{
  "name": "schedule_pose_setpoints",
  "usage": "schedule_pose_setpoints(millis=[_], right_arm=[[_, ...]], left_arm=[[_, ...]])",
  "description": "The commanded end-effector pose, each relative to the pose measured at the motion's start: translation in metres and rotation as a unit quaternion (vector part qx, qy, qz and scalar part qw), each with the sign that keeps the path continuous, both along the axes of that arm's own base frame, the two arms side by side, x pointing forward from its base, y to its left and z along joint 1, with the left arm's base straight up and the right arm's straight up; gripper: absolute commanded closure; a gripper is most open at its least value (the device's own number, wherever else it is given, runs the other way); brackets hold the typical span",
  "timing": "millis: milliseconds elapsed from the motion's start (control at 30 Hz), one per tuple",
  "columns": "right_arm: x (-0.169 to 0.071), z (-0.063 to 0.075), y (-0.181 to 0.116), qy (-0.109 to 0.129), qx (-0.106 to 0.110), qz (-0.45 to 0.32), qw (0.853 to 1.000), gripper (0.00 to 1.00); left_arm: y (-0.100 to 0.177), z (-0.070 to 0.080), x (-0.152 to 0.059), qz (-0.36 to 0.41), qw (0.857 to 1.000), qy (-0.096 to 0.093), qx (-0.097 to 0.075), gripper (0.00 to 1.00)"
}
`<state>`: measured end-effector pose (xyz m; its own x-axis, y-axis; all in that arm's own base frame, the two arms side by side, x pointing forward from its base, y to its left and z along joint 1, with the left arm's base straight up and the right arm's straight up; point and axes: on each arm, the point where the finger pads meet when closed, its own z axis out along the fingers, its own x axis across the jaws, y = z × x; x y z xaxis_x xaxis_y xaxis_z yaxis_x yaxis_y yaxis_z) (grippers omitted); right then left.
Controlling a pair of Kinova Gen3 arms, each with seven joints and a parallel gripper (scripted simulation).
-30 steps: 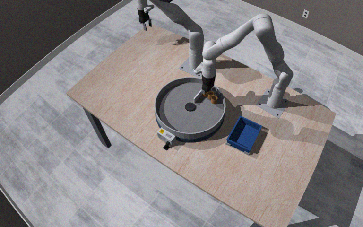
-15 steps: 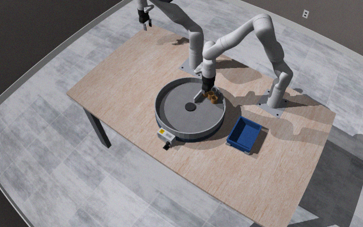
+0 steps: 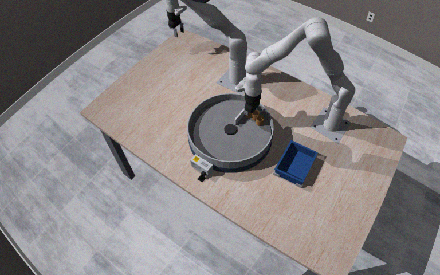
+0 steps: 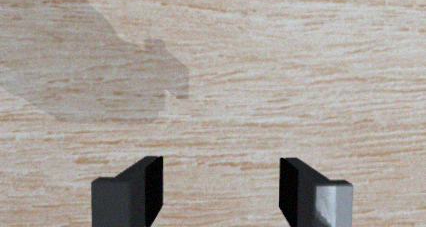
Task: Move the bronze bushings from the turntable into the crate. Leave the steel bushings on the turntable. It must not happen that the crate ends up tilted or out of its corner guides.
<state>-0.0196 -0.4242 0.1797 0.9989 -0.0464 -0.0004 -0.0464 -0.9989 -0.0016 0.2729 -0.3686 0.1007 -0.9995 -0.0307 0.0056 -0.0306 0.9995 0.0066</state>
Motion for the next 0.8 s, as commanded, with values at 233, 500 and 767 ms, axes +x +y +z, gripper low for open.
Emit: schedule_pose_setpoints(millis=[233,500,767], right_arm=[[-0.0001,0.0006,-0.0004,0.0,-0.001,0.0,1.0,0.0],[-0.0001,0.0006,-0.0004,0.0,-0.001,0.0,1.0,0.0],[-0.0001,0.0006,-0.0004,0.0,-0.001,0.0,1.0,0.0]], left_arm=[[-0.0004,-0.0106,0.0003,0.0,1.0,-0.001,-0.001,0.64],[-0.0004,-0.0114,0.0003,0.0,1.0,-0.001,-0.001,0.64],[-0.0004,-0.0114,0.0003,0.0,1.0,-0.001,-0.001,0.64]])
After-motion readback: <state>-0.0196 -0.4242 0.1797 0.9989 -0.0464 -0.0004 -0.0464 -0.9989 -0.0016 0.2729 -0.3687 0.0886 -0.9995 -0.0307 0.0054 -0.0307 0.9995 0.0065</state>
